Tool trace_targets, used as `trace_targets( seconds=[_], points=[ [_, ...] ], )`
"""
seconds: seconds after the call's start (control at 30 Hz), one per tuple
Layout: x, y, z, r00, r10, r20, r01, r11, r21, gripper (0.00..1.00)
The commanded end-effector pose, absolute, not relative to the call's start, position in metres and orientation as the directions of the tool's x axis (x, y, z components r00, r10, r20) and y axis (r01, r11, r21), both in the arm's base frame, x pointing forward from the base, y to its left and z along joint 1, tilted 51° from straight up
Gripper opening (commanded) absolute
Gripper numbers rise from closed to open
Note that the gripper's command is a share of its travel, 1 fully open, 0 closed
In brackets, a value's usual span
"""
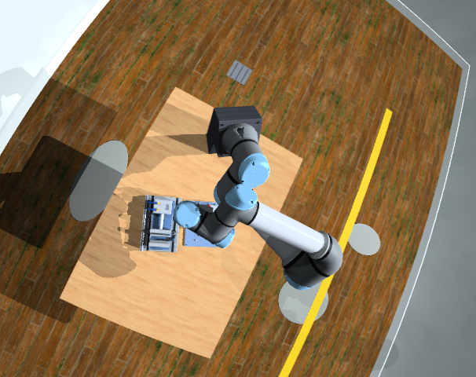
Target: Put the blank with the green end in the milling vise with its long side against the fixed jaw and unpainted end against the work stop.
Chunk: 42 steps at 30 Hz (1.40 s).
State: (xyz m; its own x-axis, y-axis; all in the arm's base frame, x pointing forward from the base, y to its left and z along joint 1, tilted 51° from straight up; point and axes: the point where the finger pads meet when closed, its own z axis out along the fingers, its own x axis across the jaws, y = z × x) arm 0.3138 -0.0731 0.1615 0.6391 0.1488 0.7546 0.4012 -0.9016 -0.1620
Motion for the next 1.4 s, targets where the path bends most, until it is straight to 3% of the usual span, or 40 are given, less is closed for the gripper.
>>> trace_targets(
  seconds=[0.0, 1.37],
  points=[
    [0.3137, -0.071, 0.1631, 0.639, 0.149, 0.755, 0.401, -0.902, -0.161, 1.0],
    [0.3136, -0.0671, 0.1655, 0.639, 0.149, 0.755, 0.401, -0.902, -0.161, 1.0]
  ],
)
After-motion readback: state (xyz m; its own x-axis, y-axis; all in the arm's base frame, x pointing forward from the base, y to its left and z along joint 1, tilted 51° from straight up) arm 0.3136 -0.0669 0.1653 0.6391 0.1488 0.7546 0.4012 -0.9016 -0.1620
